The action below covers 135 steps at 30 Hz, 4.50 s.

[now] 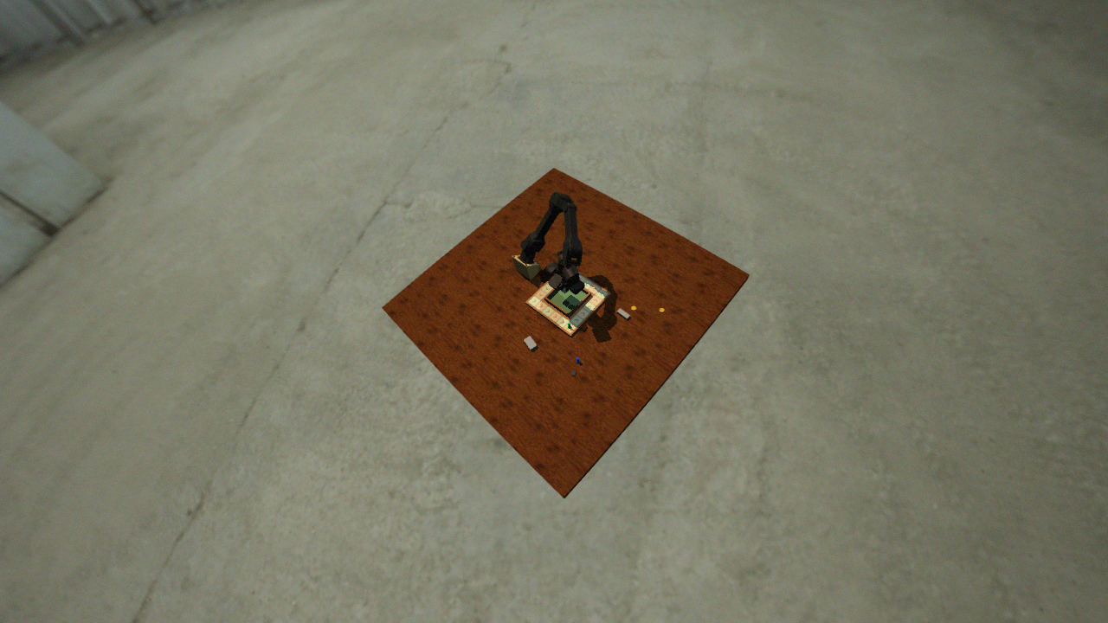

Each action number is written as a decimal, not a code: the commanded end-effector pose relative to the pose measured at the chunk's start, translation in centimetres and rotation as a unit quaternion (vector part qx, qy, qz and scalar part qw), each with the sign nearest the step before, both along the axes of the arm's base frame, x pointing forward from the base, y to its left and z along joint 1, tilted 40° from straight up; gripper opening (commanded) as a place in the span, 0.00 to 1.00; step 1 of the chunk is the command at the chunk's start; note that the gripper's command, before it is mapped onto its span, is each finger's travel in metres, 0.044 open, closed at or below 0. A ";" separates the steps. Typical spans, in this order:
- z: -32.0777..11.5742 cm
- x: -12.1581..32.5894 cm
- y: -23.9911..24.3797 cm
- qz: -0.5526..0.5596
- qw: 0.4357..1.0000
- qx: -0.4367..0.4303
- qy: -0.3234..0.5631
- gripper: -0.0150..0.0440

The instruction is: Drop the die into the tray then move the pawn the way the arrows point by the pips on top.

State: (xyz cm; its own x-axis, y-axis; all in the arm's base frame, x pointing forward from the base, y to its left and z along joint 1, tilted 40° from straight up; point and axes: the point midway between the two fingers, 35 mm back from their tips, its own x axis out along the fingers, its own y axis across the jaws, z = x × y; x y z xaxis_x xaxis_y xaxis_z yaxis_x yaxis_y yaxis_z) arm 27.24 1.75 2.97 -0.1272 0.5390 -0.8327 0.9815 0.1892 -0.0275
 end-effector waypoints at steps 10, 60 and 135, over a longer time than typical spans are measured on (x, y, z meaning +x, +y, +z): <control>-0.8 -0.8 0.3 0.019 0.976 -0.215 -0.015 0.25; 3.8 0.0 0.3 -0.007 0.933 -0.352 -0.079 0.39; -7.3 12.6 -5.9 0.524 0.745 0.112 -0.397 0.59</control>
